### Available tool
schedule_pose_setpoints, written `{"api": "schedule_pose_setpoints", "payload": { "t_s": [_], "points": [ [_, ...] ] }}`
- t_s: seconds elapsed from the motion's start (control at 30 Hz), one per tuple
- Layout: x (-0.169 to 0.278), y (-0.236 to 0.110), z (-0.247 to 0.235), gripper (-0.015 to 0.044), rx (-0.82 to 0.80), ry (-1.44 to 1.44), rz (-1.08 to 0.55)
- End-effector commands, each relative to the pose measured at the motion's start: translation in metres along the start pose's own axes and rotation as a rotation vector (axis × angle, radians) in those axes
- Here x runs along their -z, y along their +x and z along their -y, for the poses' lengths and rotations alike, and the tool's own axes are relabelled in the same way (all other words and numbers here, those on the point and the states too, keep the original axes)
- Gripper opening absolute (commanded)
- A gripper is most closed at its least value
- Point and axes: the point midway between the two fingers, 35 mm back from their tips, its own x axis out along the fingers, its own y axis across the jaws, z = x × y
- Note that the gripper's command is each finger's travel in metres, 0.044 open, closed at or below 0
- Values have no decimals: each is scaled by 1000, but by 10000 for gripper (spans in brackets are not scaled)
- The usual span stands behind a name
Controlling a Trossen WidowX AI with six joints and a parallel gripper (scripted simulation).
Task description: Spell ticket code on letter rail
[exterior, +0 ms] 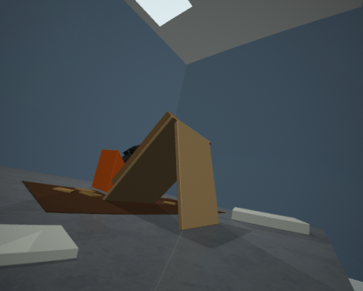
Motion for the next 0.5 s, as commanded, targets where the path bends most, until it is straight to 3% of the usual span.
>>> {"api": "schedule_pose_setpoints", "payload": {
  "t_s": [0.0, 0.47],
  "points": [
    [3, 1, 4, 0, 0, 0, -8],
    [3, 1, 11, 0, 0, 0, -8]
  ]
}}
